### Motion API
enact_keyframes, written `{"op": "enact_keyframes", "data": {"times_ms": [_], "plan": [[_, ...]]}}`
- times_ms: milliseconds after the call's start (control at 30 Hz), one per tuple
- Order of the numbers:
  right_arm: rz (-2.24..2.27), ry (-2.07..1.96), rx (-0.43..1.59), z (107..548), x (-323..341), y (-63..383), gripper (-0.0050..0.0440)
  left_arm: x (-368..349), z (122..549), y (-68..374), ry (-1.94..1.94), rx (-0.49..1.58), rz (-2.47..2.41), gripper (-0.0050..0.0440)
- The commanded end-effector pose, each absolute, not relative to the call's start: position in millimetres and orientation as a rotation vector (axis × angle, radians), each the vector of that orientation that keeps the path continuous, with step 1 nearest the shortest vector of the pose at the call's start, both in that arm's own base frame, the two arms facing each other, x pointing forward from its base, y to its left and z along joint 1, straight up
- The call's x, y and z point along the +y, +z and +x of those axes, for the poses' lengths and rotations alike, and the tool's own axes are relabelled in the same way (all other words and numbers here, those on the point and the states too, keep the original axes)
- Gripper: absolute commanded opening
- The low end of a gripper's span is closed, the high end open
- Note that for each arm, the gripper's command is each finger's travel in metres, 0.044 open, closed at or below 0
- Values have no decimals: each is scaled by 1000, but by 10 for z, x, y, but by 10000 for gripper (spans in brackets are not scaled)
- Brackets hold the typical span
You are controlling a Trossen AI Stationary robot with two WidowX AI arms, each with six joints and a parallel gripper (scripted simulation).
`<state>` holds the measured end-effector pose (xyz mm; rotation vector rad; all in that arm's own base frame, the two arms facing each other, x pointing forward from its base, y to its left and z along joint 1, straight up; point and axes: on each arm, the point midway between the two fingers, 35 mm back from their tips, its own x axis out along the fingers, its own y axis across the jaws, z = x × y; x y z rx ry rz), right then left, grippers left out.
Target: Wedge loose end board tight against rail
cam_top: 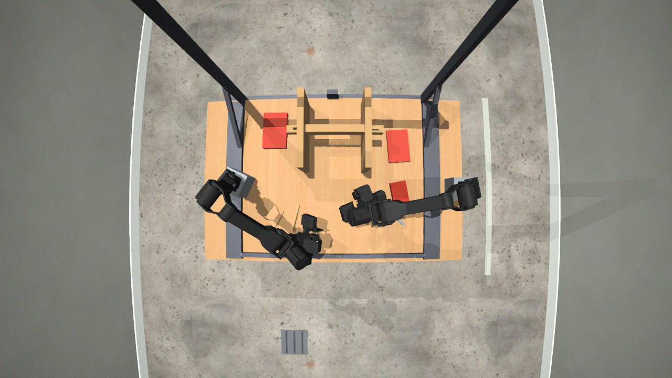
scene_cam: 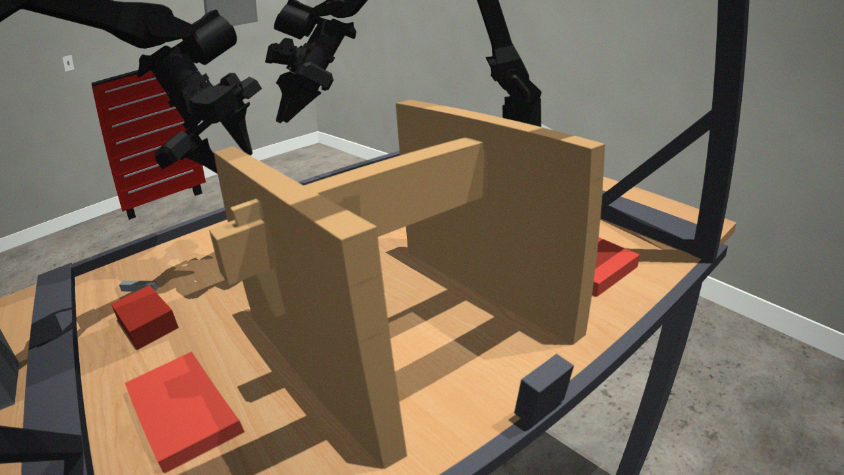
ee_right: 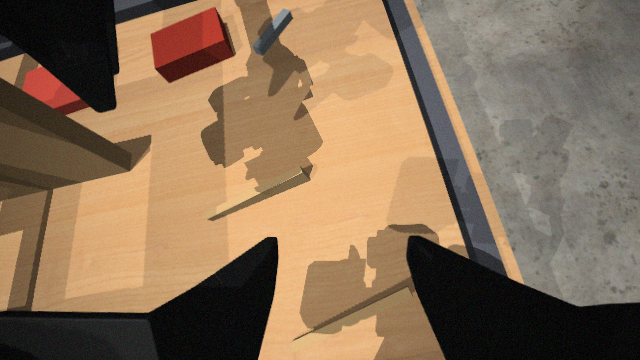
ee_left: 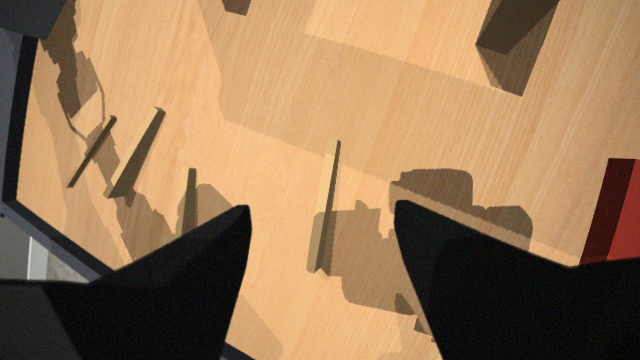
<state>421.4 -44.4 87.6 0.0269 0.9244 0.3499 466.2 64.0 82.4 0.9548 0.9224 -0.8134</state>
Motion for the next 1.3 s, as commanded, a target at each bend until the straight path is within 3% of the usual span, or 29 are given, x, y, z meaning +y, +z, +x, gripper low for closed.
{"op": "enact_keyframes", "data": {"times_ms": [0,33,400,467,500,600,867,967,1033,1067,1267], "plan": [[-82,406,904,4233,-363,1181,249,606,4718,958,-807,896,962,249],[-133,452,897,4212,-281,1283,249,556,4738,1152,-795,858,980,249],[-477,793,958,3830,172,1552,249,285,4754,1394,-846,809,978,249],[-477,793,958,3830,172,1552,249,285,4754,1394,-846,809,978,249],[-440,779,993,3841,126,1406,249,361,4723,1156,-860,861,954,249],[-540,849,933,3753,262,1690,249,253,4759,1429,-852,800,978,249],[-782,1150,909,3323,548,1957,249,31,4744,1619,-895,761,977,249],[-772,1266,936,3242,938,1721,249,-248,4741,1993,-926,674,994,249],[-772,1266,936,3242,938,1721,249,-248,4741,1993,-926,674,994,249],[-787,1210,919,3325,876,1802,249,-170,4719,1671,-955,758,955,249],[-880,1320,835,3146,1375,1900,249,-582,4597,2189,-1018,649,963,249]]}}
